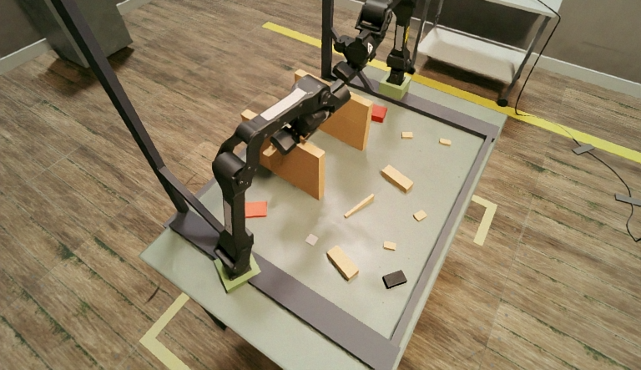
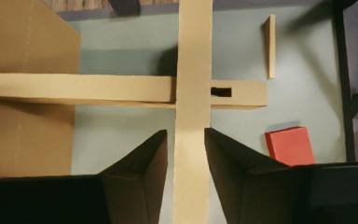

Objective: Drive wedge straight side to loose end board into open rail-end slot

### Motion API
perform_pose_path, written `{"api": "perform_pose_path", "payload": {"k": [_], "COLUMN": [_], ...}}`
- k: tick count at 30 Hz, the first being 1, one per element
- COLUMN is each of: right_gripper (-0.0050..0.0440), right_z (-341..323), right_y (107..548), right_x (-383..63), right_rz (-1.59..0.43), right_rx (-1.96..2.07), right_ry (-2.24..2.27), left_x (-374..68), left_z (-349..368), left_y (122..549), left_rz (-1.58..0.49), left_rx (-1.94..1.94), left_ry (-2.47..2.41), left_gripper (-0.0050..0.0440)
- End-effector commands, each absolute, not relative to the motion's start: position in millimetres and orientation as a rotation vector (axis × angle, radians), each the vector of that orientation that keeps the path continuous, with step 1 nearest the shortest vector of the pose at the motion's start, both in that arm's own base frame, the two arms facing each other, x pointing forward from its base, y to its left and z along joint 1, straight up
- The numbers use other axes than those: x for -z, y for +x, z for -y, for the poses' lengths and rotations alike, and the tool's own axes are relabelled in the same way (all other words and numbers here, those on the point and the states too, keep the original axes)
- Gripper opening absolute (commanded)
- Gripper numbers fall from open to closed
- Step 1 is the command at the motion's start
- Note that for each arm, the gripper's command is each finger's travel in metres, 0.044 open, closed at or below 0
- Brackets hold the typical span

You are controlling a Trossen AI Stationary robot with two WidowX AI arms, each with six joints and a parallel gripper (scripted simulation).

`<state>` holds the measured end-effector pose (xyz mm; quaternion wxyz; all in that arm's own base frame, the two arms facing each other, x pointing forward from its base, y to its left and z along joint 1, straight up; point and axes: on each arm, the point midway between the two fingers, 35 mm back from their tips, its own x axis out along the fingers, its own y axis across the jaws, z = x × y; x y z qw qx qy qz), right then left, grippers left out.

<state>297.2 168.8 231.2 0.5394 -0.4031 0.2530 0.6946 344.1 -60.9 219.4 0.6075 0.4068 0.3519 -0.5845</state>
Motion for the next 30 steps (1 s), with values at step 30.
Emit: {"api": "perform_pose_path", "payload": {"k": [30], "right_gripper": [0.0194], "right_z": [-138.0], "right_y": [295.5], "right_x": [-275.4], "right_rz": [-0.506], "right_rx": [-1.242], "right_ry": [-0.997], "left_x": [-227.2], "left_z": [67.6], "left_y": [356.8], "left_rz": [-0.807], "left_rx": [1.100], "left_ry": [0.941], "left_gripper": [0.0100]}}
